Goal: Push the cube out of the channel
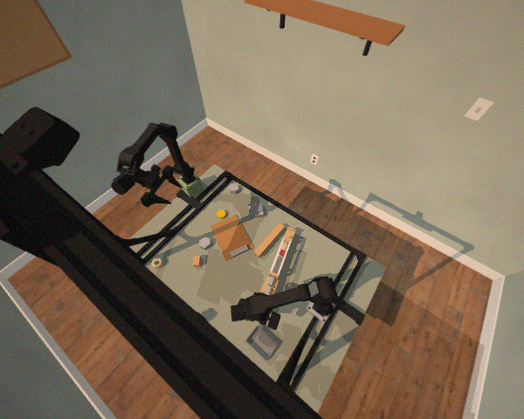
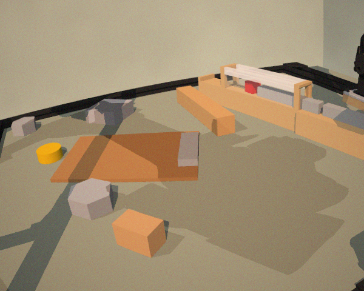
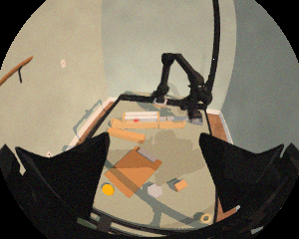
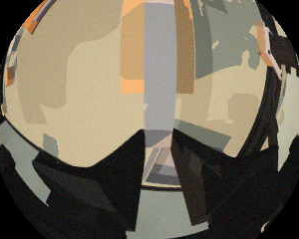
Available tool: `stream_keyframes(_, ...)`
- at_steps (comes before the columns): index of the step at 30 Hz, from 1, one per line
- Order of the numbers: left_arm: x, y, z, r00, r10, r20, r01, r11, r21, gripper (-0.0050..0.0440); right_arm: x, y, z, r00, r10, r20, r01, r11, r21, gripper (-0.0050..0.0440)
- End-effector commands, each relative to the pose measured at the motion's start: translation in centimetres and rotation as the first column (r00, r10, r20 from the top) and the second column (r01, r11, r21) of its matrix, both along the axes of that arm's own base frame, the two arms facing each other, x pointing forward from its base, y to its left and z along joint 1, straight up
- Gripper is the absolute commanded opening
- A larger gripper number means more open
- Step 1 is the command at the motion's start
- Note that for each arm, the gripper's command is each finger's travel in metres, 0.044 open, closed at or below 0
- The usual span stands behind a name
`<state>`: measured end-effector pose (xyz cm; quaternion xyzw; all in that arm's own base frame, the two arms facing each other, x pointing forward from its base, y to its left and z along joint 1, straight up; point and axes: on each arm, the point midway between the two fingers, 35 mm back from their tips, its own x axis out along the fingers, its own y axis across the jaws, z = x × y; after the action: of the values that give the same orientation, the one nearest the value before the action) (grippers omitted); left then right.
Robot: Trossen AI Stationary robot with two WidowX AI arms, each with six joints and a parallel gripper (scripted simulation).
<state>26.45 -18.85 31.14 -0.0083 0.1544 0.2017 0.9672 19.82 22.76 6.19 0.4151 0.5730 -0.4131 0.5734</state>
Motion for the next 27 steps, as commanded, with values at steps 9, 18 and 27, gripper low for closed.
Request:
stream_keyframes(9,0.0,0.0,0.0,1.0,0.0,0.001,0.0,1.0,-0.001,0.04,0.5,-1.9,0.0,1.0,-0.005,-0.002,0.005,1.0,-0.002,0.004)
stream_keyframes(18,0.0,0.0,0.0,1.0,0.0,0.001,0.0,1.0,-0.001,0.04,0.8,-2.9,0.0,1.0,-0.005,-0.002,0.005,1.0,-0.002,0.004)
stream_keyframes(27,0.0,0.0,0.0,1.0,0.0,0.001,0.0,1.0,-0.001,0.04,1.2,-4.0,0.0,1.0,-0.005,-0.002,0.005,1.0,-0.002,0.004)
